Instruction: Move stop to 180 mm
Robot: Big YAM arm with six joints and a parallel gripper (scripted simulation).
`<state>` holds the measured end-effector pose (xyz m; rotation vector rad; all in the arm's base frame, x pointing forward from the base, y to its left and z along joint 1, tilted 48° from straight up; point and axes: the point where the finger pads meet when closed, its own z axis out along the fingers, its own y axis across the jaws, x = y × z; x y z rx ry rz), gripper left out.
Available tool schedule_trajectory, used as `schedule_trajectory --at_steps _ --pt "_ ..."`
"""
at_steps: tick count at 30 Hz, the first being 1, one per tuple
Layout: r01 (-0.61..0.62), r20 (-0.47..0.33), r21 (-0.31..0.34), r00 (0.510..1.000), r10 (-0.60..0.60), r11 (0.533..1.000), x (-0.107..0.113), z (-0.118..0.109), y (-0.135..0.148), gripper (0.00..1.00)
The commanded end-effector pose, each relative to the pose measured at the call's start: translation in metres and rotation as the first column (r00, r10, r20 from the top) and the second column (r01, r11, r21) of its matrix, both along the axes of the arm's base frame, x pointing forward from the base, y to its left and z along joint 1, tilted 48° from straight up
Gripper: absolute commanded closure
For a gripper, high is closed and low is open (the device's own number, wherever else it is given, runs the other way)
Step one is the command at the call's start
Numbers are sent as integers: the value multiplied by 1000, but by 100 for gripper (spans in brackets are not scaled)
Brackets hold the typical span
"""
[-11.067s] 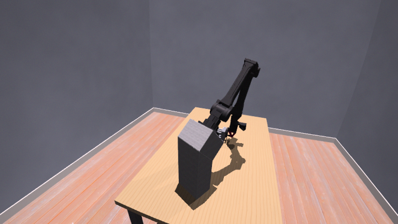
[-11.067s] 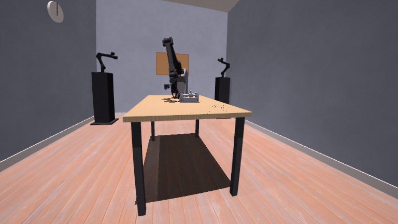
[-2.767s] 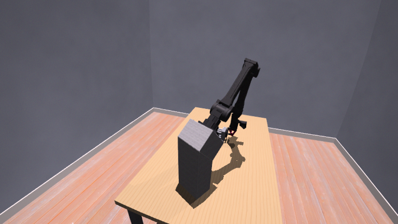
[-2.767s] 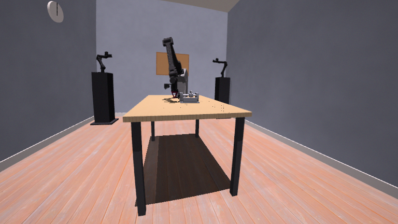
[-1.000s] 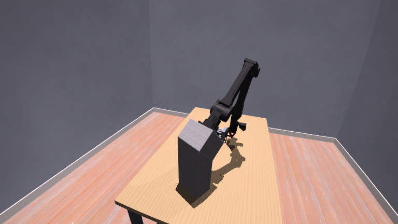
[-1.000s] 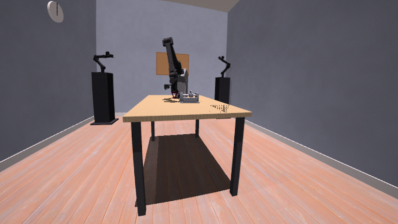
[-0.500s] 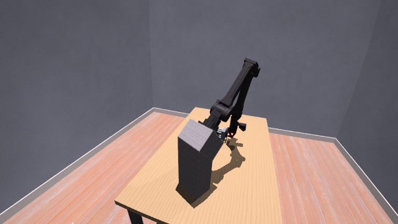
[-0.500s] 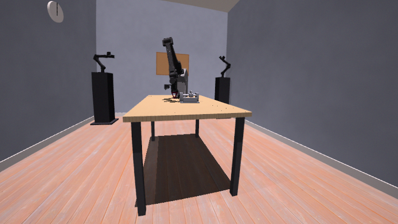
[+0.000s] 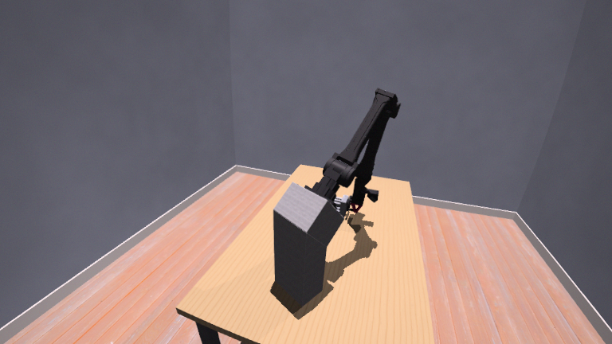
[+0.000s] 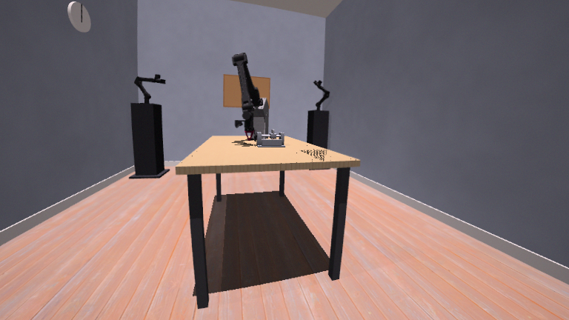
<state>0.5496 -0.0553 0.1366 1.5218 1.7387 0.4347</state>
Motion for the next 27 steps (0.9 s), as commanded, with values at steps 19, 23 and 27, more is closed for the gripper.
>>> schedule_trajectory --at_steps 19,23,27 --pt "21 -12 0 1000 -21 1000 -40 7 -4 94" --pt "12 -11 2 1000 -12 1000 -48 12 4 94" --pt "23 -11 2 1000 -23 1000 -51 14 -1 94"
